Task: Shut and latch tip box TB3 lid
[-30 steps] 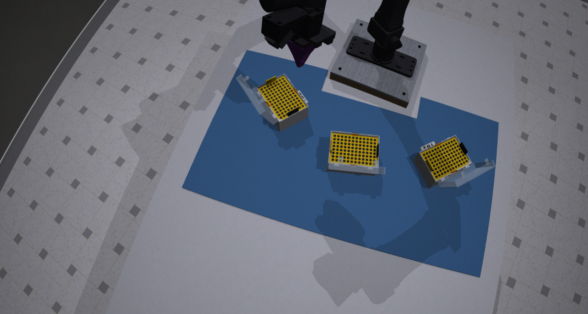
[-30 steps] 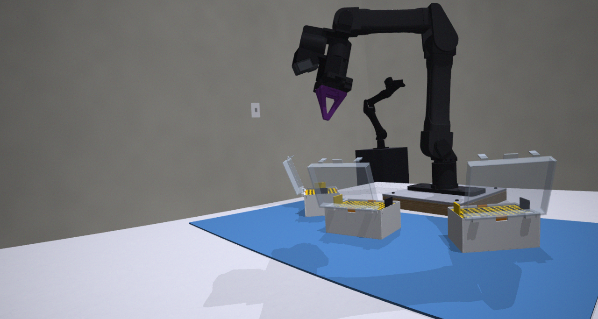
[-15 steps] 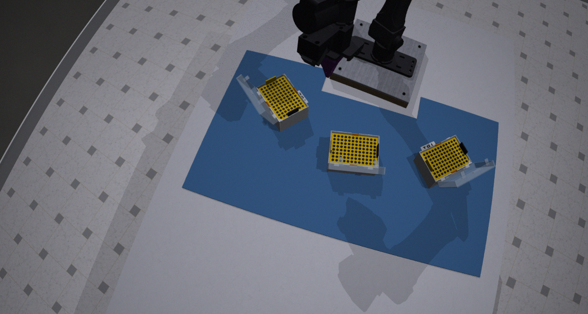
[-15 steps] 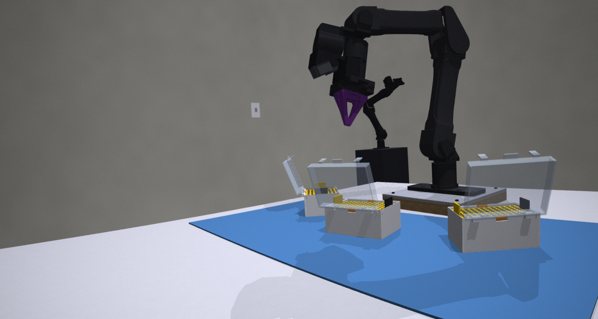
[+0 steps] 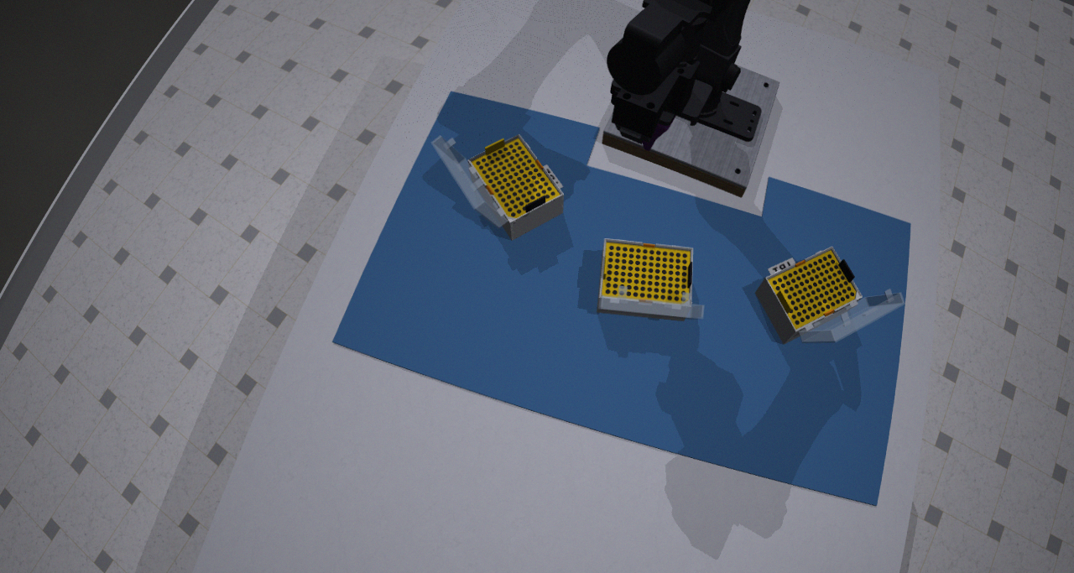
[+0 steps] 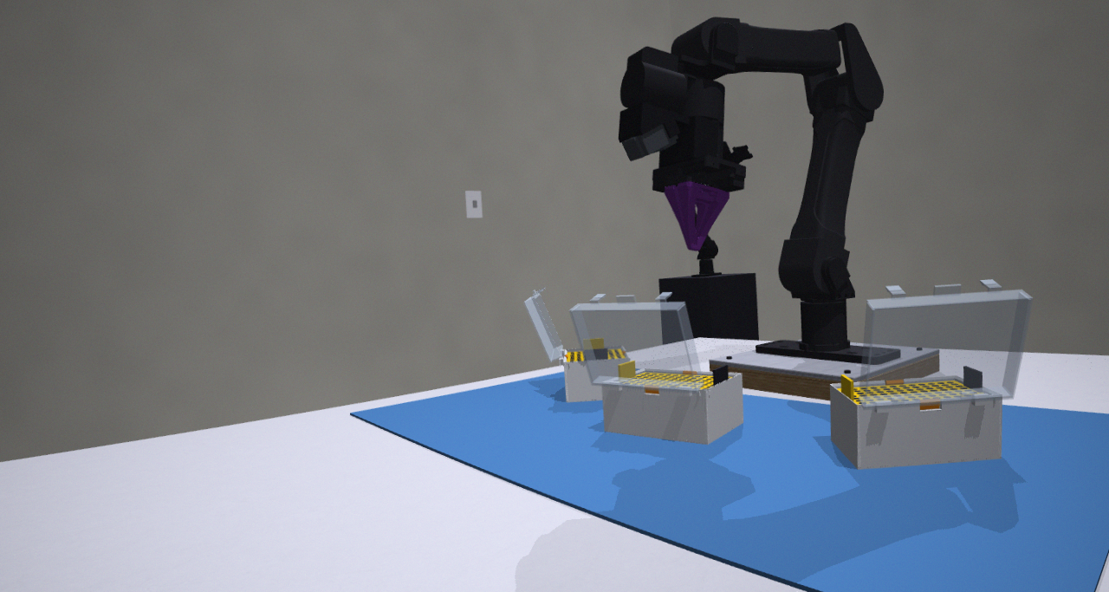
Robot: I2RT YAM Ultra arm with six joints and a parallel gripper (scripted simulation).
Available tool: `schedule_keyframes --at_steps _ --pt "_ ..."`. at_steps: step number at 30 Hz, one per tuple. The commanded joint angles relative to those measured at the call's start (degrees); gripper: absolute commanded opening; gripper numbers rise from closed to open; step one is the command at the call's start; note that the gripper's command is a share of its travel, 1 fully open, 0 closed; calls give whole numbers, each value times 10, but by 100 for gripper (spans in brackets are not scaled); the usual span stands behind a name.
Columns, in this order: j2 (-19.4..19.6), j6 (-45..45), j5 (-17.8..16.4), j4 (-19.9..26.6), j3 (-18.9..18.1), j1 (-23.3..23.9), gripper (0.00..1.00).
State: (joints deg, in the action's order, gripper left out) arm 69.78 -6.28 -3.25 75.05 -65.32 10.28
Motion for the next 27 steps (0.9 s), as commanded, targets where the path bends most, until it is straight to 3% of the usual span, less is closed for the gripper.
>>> schedule_keyframes --at_steps 1,2,5,7,16,27 --pt "-21 19 14 -2 17 -28 0" --pt "-29 28 15 -4 26 -38 0" --pt "27 -6 17 6 -12 -55 0" --pt "27 -6 17 6 -12 -55 0" --pt "192 -111 25 60 -153 -99 0" --pt "285 -84 25 63 -250 -126 0"
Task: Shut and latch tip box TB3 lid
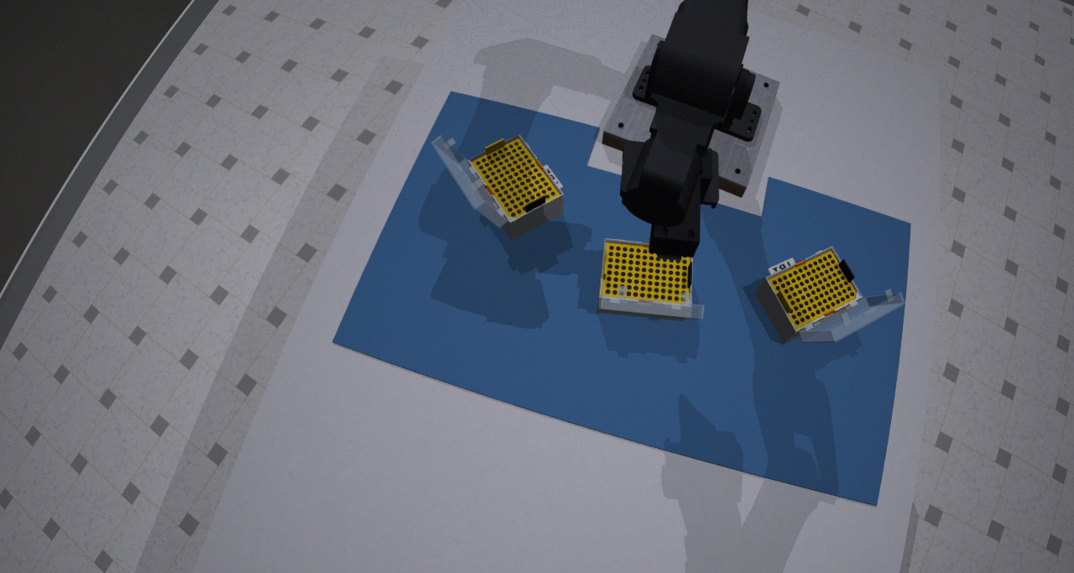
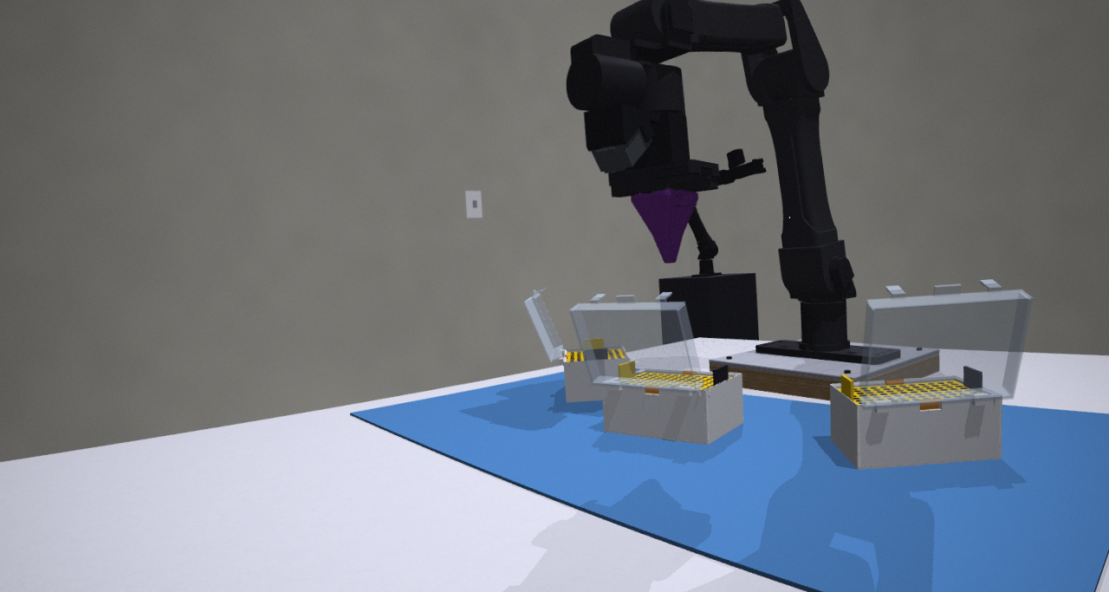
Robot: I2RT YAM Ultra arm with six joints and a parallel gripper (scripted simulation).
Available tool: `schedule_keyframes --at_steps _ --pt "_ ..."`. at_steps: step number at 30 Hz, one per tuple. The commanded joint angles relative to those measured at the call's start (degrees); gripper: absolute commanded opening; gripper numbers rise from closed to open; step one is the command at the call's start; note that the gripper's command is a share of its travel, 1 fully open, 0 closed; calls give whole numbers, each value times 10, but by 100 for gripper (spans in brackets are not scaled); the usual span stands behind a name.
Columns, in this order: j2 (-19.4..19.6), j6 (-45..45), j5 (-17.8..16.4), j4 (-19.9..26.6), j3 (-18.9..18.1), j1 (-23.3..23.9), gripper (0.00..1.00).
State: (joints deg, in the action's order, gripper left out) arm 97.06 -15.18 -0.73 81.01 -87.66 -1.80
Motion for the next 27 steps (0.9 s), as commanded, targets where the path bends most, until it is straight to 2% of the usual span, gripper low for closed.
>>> schedule_keyframes --at_steps 1,12,14,20,23,26,27 --pt "23 8 0 5 -39 -7 0" --pt "146 31 0 36 -193 -31 0" --pt "146 31 0 36 -193 -31 0" --pt "222 41 0 69 -303 -41 0" --pt "265 46 0 89 -370 -46 0" --pt "312 50 0 89 -445 -50 0" --pt "295 46 0 84 -406 -48 0"
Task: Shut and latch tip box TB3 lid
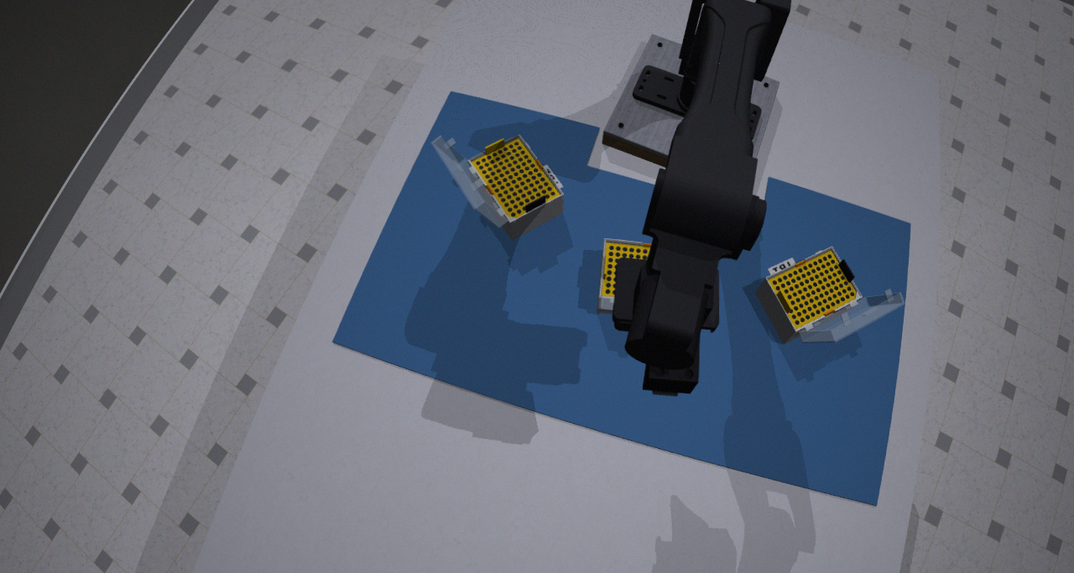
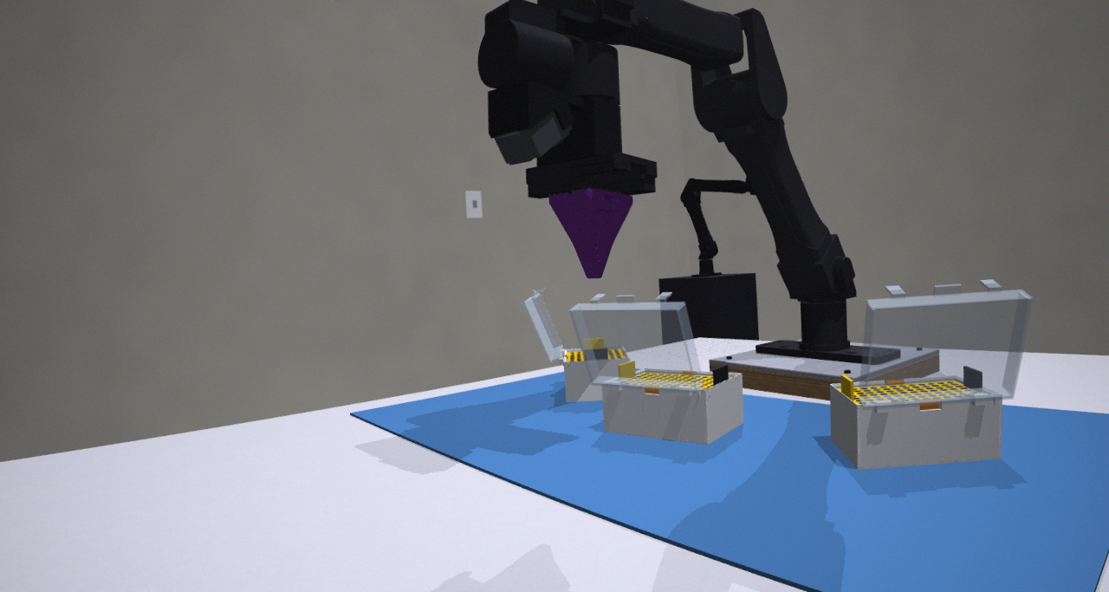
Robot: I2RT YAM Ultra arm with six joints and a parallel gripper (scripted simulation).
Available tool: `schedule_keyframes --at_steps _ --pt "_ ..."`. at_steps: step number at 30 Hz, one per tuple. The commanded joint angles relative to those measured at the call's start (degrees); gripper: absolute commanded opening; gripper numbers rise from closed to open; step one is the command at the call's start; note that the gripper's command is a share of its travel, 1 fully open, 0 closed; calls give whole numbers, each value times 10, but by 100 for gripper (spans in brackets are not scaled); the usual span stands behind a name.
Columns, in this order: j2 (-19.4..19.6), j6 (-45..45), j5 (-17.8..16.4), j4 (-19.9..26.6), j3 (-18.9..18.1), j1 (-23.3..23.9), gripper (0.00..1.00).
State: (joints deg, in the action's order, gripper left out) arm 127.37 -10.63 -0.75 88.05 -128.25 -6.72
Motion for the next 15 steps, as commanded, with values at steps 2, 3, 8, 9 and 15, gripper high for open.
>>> schedule_keyframes --at_steps 2,3,8,9,15 --pt "10 2 0 18 -25 -1 0" --pt "10 2 0 18 -25 -1 0" --pt "19 3 0 18 -27 -1 0" --pt "21 3 0 19 -28 -1 0" --pt "21 3 0 19 -28 -1 0"
